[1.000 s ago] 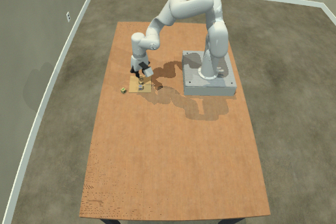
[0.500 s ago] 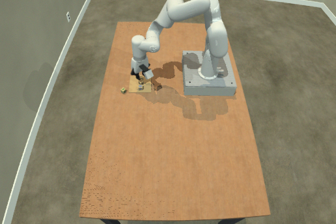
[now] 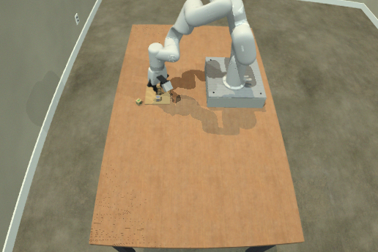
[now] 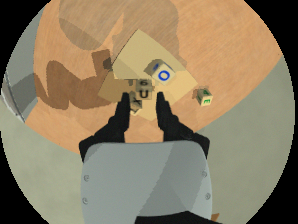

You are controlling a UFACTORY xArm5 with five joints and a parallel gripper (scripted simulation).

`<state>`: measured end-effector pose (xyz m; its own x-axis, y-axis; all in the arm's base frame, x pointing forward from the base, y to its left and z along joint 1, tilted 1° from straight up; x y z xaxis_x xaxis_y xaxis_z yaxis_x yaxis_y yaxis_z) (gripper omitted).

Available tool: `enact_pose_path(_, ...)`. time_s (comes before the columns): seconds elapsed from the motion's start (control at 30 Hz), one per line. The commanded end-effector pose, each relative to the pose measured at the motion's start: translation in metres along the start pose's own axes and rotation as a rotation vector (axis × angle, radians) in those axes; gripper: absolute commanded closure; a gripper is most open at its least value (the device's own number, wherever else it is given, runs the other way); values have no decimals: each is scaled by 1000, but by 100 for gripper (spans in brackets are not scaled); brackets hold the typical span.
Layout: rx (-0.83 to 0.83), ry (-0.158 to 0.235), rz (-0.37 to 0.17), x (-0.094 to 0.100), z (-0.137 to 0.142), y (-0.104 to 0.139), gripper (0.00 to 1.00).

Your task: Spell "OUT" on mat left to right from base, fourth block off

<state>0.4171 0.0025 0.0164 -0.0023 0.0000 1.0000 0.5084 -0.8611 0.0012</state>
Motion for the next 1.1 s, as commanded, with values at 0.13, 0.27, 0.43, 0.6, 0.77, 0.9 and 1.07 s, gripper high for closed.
enact_pose_path(0.13, 0, 3, -2, -5, 1, 1, 58)
enact_pose_path(0.27, 0, 3, -2, -7, 1, 1, 58)
enact_pose_path(0.43, 0, 3, -2, -8, 1, 1, 58)
enact_pose_path(0.6, 0, 3, -2, -8, 1, 1, 58)
enact_pose_path(0.77, 0, 3, -2, -8, 1, 1, 58)
enact_pose_path(0.9, 0, 3, -2, -8, 1, 1, 58)
enact_pose_path(1.07, 0, 3, -2, -8, 1, 1, 58)
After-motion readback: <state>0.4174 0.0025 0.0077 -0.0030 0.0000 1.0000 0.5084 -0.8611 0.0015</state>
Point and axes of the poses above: the point where the finger pads meet when closed, its own x axis back along the fingers, its own z axis across the jaws, y = z × x, the point moved 4 cm from there along x, back along the fingers, and after that the axes turned 5 degrees about -x, right-handed, at the moved point
